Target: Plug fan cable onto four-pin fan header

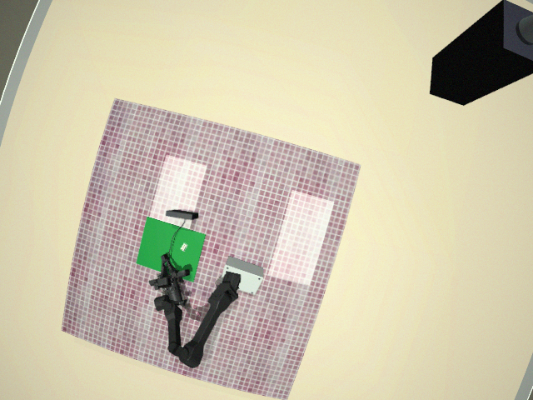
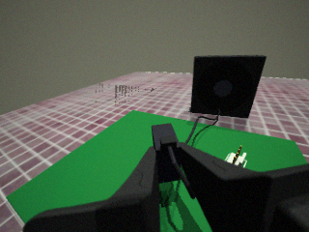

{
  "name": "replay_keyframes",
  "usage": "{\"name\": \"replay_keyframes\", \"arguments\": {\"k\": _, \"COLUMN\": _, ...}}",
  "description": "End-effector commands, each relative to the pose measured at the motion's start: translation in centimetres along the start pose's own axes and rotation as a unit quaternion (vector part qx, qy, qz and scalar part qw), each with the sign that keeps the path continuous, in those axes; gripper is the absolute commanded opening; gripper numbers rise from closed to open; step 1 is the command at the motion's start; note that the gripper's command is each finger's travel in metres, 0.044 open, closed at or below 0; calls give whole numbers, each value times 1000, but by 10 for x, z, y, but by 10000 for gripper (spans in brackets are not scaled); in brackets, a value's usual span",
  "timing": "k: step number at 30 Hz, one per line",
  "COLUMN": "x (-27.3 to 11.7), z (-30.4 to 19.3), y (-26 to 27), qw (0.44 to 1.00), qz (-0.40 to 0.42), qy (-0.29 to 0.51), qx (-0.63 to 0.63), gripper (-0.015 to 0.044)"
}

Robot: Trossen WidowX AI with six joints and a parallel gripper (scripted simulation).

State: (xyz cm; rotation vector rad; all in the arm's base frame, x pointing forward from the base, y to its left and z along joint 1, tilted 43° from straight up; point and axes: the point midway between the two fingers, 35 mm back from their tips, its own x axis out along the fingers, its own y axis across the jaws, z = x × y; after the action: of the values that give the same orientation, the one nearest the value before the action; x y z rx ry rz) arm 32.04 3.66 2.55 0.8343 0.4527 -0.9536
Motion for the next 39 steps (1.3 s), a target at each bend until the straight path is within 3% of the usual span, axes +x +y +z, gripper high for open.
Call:
{"name": "replay_keyframes", "arguments": {"k": 1, "x": 2, "z": -4, "y": -1, "qw": 1000, "qz": -2, "qy": -4, "qx": -1, "gripper": 0}}
{"name": "replay_keyframes", "arguments": {"k": 39, "x": 6, "z": -30, "y": 0, "qw": 1000, "qz": -1, "qy": 1, "qx": 0, "gripper": 0}}
